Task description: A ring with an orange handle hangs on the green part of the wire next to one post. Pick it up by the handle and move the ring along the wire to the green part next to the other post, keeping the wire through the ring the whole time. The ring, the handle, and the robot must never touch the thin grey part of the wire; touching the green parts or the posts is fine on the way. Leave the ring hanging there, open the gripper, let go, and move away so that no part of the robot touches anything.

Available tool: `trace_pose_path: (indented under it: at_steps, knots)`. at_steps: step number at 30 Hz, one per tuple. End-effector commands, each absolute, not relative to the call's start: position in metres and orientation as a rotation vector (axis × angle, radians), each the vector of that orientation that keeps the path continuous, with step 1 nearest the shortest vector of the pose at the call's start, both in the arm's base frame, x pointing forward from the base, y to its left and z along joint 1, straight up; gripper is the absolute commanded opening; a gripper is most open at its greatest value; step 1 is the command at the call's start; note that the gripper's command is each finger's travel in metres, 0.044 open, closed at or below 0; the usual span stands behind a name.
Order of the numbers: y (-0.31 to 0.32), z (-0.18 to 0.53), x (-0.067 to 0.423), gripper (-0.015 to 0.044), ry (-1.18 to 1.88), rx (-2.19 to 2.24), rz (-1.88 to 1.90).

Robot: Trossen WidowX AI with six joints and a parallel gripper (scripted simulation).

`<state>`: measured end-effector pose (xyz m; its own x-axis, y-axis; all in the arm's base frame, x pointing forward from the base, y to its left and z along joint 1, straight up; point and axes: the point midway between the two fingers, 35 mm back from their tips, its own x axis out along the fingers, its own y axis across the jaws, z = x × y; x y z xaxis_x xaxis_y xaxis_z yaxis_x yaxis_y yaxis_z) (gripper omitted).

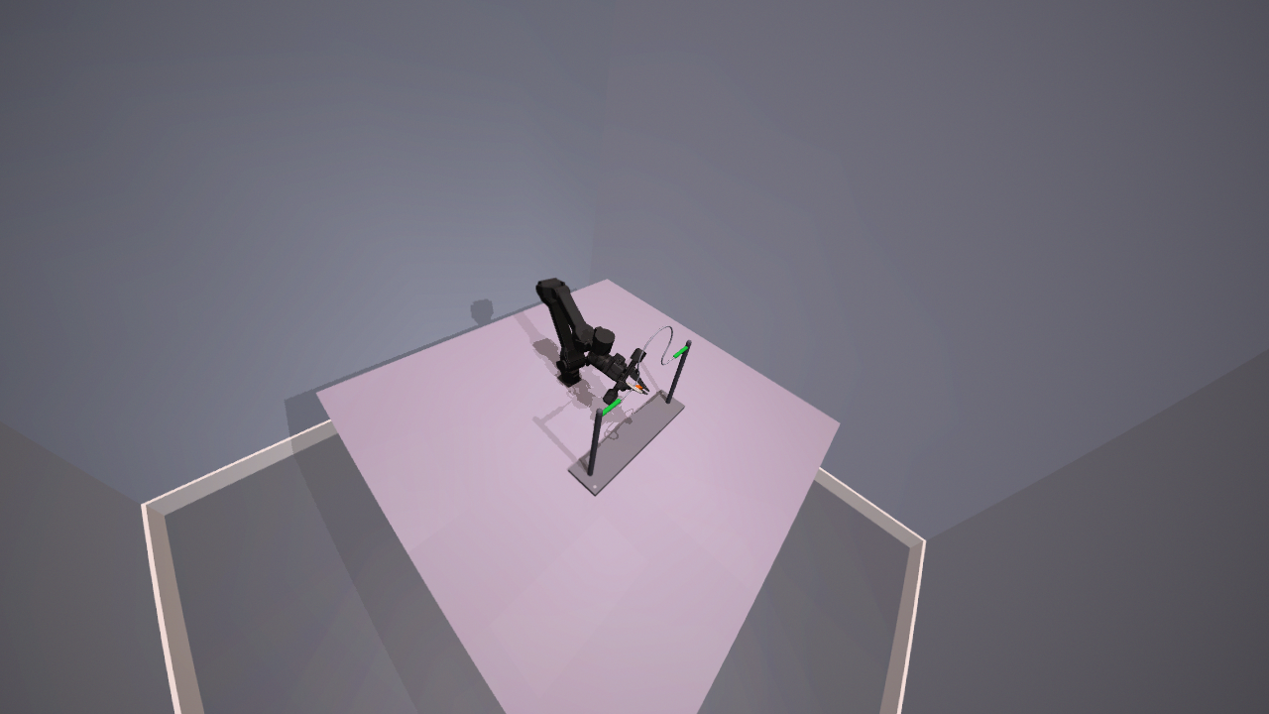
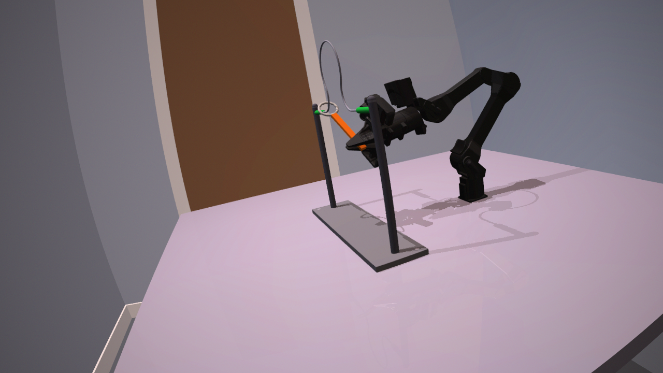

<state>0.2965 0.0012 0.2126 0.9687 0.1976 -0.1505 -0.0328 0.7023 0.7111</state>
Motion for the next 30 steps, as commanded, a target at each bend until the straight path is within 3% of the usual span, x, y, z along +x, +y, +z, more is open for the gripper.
trace_pose_path:
  at_steps: [1, 30]
  knots:
    - [0.009, 0.228, 0.288, -0.0150, 0.269, 0.865, 0.167]
    - [0.030, 0.305, 0.261, -0.0150, 0.451, 1.375, 0.398]
